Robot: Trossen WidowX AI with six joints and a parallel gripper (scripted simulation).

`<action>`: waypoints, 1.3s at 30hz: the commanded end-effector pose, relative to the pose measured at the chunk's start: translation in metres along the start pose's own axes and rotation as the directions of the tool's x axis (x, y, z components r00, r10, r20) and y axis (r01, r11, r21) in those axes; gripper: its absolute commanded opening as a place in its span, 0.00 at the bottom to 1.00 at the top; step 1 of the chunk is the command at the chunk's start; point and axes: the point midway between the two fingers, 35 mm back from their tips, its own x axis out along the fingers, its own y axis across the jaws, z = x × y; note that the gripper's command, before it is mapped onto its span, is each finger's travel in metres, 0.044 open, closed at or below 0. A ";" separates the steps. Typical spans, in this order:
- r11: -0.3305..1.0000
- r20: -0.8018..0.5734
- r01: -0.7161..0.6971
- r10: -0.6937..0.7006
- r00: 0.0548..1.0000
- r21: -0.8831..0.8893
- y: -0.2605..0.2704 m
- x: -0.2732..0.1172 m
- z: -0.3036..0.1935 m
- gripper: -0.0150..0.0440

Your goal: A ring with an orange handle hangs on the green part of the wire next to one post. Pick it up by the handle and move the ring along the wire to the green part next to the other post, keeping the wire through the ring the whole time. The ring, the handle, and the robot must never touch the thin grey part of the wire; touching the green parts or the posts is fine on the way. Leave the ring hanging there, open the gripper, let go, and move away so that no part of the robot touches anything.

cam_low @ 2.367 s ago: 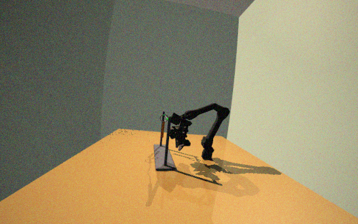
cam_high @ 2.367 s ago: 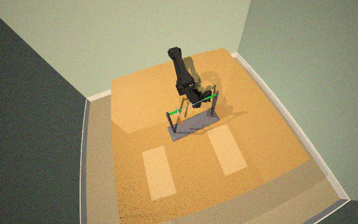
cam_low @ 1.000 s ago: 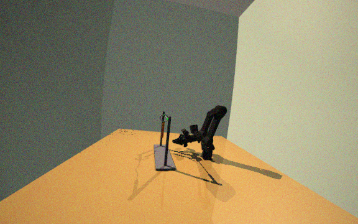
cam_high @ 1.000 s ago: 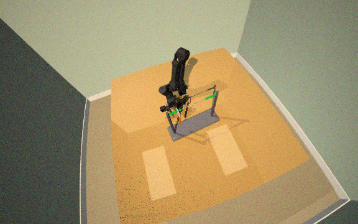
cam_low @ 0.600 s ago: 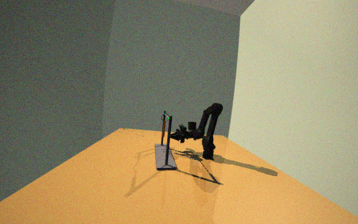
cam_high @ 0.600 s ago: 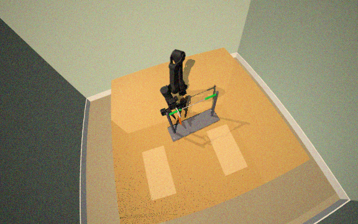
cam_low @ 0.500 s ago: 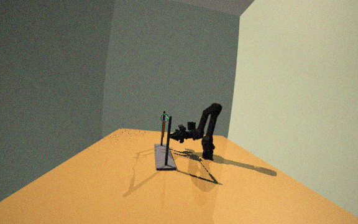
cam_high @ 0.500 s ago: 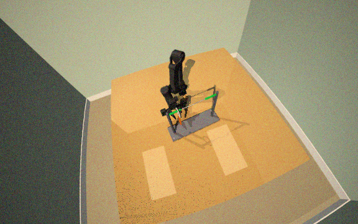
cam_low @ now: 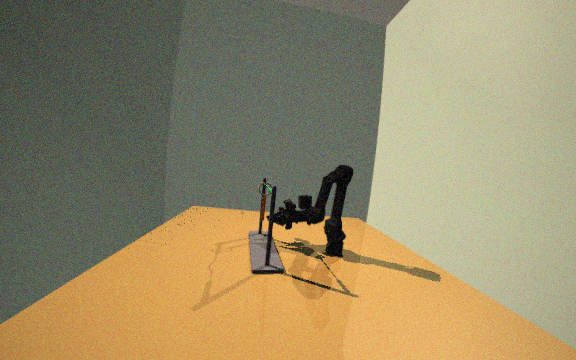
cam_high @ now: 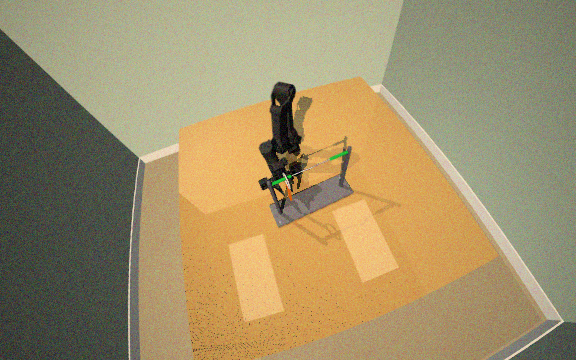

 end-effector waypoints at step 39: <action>1.000 0.012 0.003 -0.003 1.000 0.001 0.001 0.061 0.002 0.53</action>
